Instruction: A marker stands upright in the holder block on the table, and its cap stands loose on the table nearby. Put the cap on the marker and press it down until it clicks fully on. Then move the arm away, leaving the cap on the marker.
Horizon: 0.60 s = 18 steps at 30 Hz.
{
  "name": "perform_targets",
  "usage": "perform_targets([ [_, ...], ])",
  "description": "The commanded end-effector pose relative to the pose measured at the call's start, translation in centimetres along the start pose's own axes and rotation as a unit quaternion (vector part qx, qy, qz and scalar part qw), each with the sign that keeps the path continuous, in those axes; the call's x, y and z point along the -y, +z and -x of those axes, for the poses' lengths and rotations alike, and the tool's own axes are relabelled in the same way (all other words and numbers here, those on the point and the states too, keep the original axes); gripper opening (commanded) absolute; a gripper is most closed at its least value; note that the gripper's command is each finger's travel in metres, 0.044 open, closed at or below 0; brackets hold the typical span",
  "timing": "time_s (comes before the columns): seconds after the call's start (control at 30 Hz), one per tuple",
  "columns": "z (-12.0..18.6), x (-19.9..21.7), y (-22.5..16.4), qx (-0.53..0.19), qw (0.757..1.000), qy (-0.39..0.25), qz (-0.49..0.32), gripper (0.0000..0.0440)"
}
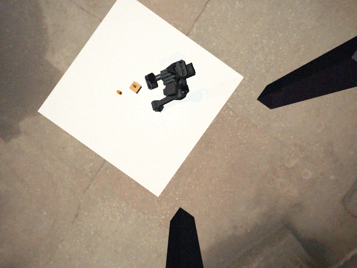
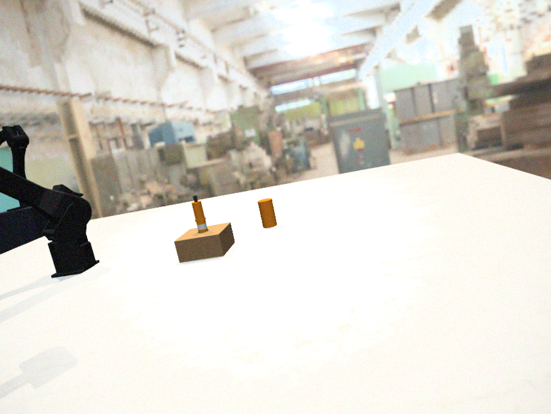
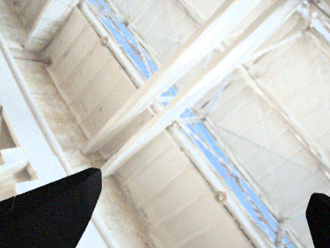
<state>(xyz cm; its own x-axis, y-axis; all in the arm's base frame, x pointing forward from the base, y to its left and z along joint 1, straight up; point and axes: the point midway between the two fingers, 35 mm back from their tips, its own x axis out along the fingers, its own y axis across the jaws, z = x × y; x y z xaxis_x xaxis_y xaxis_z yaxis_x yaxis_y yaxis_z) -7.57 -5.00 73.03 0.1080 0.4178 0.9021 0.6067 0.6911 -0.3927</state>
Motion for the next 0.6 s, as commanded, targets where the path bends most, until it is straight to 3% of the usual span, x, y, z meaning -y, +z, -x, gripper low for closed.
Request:
perform_targets([
  [0.0, -0.1, -0.4, 0.0, -0.001, 1.000, 0.007, -0.002, 0.0374],
  [0.2, -0.2, -2.7, -0.2, -0.002, 0.999, 0.048, -0.013, 0.0232],
  [0.57, -0.2, -7.1, -0.4, -0.002, 0.991, 0.126, -0.040, 0.0255],
])
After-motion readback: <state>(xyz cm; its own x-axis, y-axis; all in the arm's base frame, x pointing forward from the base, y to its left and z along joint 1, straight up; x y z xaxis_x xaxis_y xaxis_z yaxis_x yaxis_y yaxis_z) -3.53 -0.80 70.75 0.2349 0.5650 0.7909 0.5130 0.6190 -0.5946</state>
